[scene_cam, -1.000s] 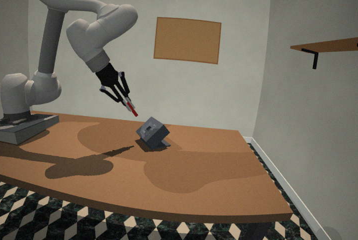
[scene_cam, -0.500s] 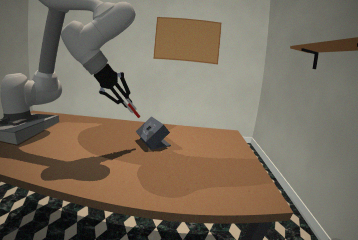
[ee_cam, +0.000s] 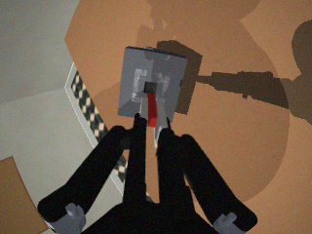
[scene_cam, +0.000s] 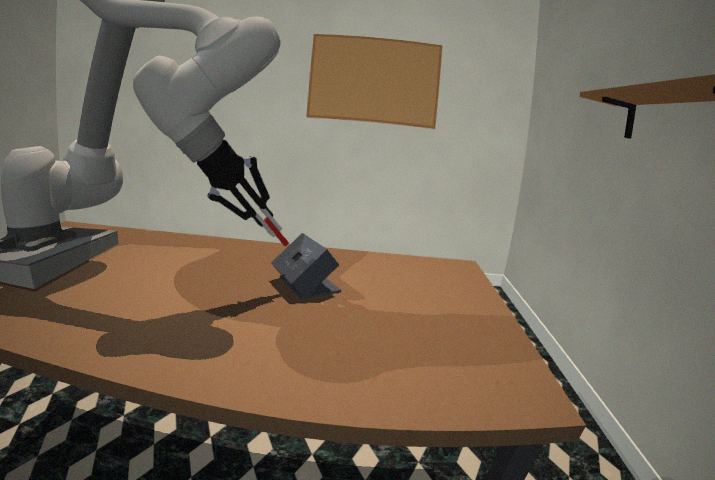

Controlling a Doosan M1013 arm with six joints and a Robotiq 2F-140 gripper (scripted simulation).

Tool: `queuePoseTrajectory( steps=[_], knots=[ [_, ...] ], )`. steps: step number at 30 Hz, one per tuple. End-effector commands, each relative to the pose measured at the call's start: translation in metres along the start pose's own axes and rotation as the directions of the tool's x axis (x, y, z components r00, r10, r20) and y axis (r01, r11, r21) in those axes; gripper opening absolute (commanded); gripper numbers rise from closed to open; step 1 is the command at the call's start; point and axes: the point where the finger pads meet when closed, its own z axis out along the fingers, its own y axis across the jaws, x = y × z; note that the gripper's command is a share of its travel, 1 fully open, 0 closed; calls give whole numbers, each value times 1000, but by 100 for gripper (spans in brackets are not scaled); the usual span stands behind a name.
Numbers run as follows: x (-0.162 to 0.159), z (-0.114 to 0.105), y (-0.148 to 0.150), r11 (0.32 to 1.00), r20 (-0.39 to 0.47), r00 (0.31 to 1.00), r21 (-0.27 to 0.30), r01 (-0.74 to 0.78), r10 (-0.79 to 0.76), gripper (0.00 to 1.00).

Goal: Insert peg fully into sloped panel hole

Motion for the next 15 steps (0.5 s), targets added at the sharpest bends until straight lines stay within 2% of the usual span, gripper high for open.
queuePoseTrajectory(
  steps=[1,15],
  knots=[
    [0,4,0,1000,0,1000,0,0,0,0],
    [0,13,0,1000,0,1000,0,0,0,0]
  ],
)
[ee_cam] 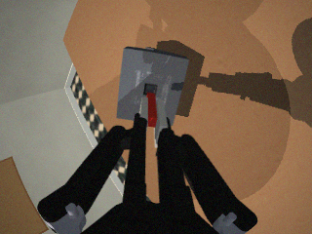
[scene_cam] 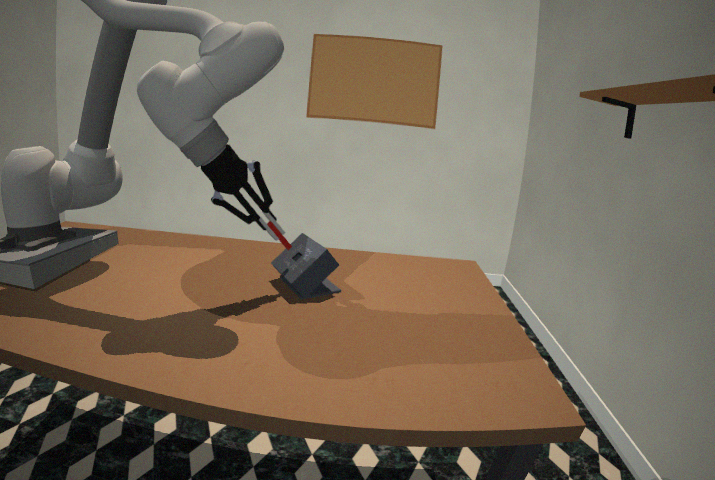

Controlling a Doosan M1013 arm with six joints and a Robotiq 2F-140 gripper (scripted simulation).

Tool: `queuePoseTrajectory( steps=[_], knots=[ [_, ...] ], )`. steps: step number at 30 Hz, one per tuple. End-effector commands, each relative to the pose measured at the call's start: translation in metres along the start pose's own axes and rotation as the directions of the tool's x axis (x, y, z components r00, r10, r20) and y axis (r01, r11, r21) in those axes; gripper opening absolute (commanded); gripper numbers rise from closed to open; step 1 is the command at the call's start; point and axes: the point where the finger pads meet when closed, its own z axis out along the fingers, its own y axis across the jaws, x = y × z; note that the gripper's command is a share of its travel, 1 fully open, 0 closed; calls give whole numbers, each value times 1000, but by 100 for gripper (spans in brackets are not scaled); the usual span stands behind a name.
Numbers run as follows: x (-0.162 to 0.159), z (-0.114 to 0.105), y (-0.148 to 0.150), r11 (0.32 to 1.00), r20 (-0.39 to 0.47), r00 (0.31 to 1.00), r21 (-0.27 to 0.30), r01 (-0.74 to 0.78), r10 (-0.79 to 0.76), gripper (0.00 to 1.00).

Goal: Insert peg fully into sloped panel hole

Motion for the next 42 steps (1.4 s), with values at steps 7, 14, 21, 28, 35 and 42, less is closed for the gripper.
queuePoseTrajectory(
  steps=[7,14,21,28,35,42],
  knots=[
    [0,5,0,1000,0,1000,0,0,0,0],
    [0,11,0,1000,0,1000,0,0,0,0],
    [0,18,0,1000,0,1000,0,0,0,0],
    [0,22,0,1000,0,1000,0,0,0,0],
    [0,26,0,1000,0,1000,0,0,0,0],
    [0,28,0,1000,0,1000,0,0,0,0]
  ],
)
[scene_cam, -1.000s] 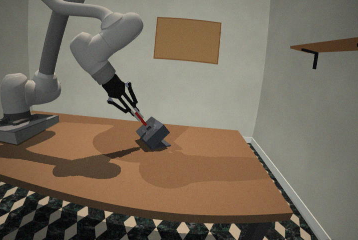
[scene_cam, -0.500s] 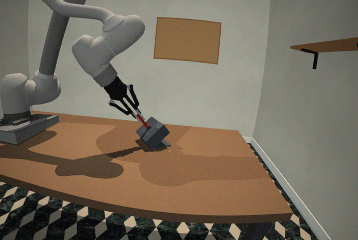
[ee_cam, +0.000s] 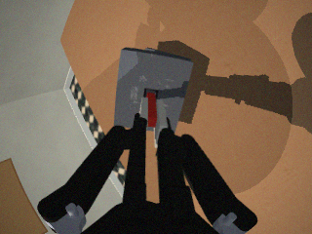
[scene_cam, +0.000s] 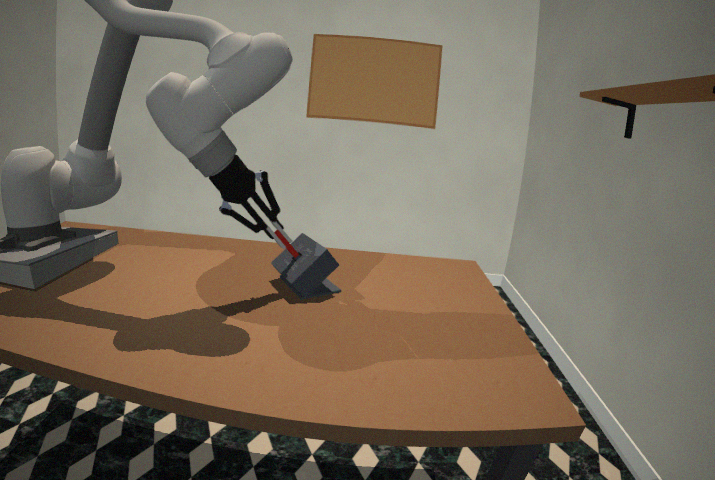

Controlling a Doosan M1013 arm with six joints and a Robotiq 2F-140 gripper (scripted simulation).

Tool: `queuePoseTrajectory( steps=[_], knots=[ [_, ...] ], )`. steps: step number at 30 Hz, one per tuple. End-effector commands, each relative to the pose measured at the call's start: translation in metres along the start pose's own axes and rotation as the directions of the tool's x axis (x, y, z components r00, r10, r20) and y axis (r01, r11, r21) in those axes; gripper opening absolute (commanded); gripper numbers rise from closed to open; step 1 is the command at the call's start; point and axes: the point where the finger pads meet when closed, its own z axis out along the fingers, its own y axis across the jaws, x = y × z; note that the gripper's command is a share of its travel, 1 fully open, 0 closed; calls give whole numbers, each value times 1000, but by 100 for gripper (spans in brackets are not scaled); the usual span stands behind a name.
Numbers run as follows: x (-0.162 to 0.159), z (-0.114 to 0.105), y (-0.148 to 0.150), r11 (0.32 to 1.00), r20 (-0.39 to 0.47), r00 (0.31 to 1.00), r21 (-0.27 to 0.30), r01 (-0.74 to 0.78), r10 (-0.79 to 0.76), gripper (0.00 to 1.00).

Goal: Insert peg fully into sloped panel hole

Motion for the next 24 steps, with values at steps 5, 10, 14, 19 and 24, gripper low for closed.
queuePoseTrajectory(
  steps=[5,10,14,19,24],
  knots=[
    [0,4,0,1000,0,1000,0,0,0,0],
    [0,7,0,1000,0,1000,0,0,0,0],
    [0,9,0,1000,0,1000,0,0,0,0],
    [0,11,0,1000,0,1000,0,0,0,0],
    [0,14,0,1000,0,1000,0,0,0,0]
  ],
)
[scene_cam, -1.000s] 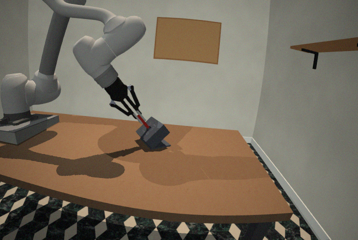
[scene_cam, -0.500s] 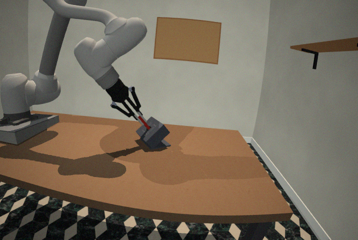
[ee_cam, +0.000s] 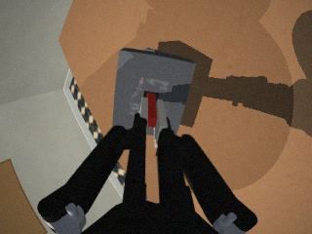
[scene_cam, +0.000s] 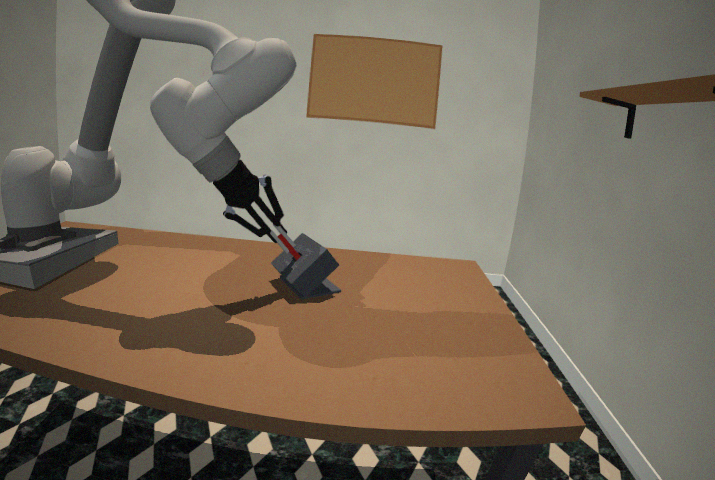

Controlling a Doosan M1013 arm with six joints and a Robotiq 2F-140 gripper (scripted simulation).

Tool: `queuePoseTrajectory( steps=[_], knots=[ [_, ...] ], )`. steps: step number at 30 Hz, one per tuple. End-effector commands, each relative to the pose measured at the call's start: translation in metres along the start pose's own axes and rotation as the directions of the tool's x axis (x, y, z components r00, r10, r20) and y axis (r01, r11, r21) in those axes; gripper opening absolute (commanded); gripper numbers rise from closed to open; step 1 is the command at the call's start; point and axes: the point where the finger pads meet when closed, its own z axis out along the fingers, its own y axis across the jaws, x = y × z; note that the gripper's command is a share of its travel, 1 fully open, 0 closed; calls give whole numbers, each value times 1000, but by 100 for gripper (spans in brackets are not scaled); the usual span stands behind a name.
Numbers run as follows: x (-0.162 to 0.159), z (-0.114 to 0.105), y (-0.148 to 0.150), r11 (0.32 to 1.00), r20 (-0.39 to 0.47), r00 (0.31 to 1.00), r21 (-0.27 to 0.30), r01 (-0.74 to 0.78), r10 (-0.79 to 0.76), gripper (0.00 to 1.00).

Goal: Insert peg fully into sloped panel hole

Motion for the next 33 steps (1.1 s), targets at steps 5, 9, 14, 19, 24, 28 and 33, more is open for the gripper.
queuePoseTrajectory(
  steps=[5,9,14,19,24,28,33],
  knots=[
    [0,4,0,1000,0,1000,0,0,0,0],
    [0,5,0,1000,0,1000,0,0,0,0],
    [0,8,0,1000,0,1000,0,0,0,0],
    [0,12,0,1000,0,1000,0,0,0,0],
    [0,14,0,1000,0,1000,0,0,0,0],
    [0,14,0,1000,0,1000,0,0,0,0],
    [0,14,0,1000,0,1000,0,0,0,0]
  ],
)
